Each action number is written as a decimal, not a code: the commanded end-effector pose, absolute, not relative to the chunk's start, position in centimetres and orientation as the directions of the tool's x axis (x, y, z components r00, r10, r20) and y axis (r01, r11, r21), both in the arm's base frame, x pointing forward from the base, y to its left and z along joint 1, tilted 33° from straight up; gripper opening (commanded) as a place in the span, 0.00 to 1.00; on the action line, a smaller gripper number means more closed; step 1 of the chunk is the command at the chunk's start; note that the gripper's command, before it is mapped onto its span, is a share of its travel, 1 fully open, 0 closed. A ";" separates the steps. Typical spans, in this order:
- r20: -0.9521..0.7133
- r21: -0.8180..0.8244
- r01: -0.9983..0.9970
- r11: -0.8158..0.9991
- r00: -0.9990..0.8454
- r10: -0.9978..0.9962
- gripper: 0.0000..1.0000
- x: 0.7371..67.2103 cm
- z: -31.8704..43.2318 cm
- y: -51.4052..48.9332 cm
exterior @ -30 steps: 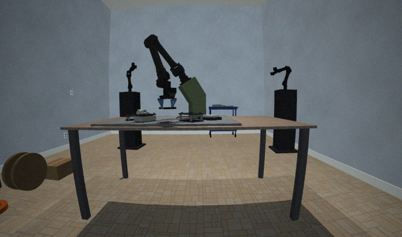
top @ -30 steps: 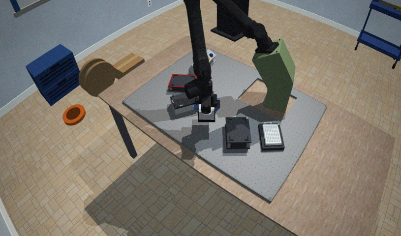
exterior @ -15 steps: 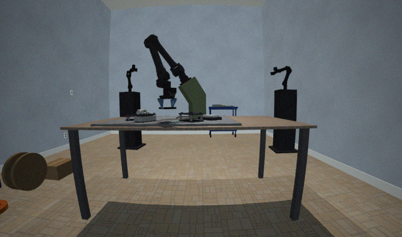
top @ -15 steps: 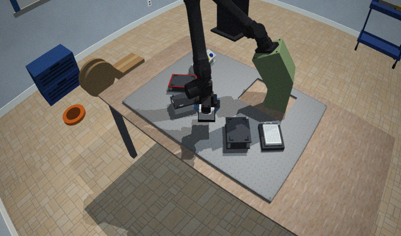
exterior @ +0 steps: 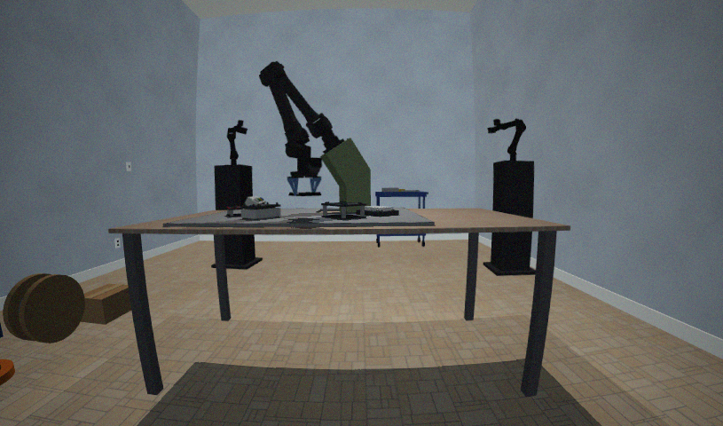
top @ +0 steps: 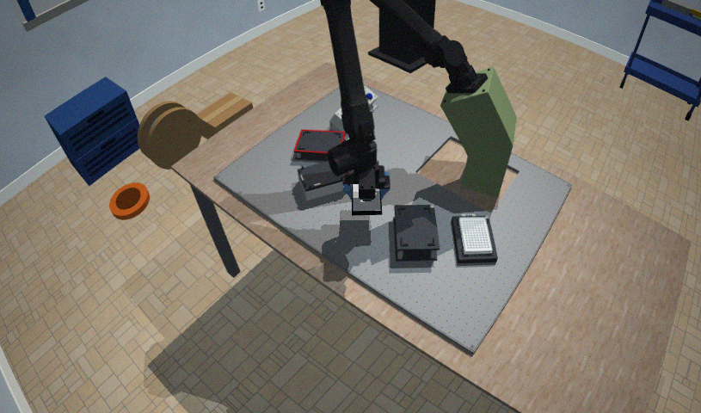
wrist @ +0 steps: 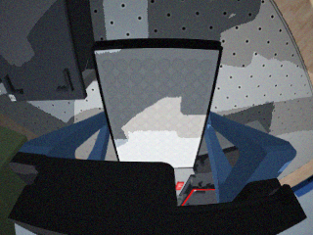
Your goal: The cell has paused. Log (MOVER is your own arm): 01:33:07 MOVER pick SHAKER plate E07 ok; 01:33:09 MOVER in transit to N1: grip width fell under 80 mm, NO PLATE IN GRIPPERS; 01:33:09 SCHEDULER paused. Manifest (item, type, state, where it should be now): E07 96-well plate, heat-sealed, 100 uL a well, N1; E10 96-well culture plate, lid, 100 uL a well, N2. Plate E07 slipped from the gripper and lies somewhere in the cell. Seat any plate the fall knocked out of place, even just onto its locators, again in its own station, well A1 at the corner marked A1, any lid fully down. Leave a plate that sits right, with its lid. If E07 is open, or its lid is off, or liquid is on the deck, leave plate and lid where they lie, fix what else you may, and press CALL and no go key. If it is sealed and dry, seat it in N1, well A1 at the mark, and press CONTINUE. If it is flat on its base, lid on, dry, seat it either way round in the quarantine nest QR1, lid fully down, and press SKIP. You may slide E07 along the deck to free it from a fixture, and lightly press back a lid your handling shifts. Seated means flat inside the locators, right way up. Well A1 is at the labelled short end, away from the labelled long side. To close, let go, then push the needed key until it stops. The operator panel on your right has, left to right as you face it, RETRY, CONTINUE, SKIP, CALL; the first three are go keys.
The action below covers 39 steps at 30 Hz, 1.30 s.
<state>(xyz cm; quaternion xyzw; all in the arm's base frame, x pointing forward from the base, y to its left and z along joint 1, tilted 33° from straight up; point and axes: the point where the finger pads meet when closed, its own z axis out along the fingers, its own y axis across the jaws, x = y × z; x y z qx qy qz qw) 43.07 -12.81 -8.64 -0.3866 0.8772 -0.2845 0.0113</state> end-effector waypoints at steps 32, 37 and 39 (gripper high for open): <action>0.184 -0.519 -0.666 0.536 -0.699 -0.691 0.00 42.2 -11.6 -7.8; 0.186 -0.517 -0.667 0.536 -0.699 -0.691 0.00 41.8 -12.1 -7.2; 0.185 -0.518 -0.666 0.536 -0.699 -0.691 0.00 41.8 -12.1 -7.0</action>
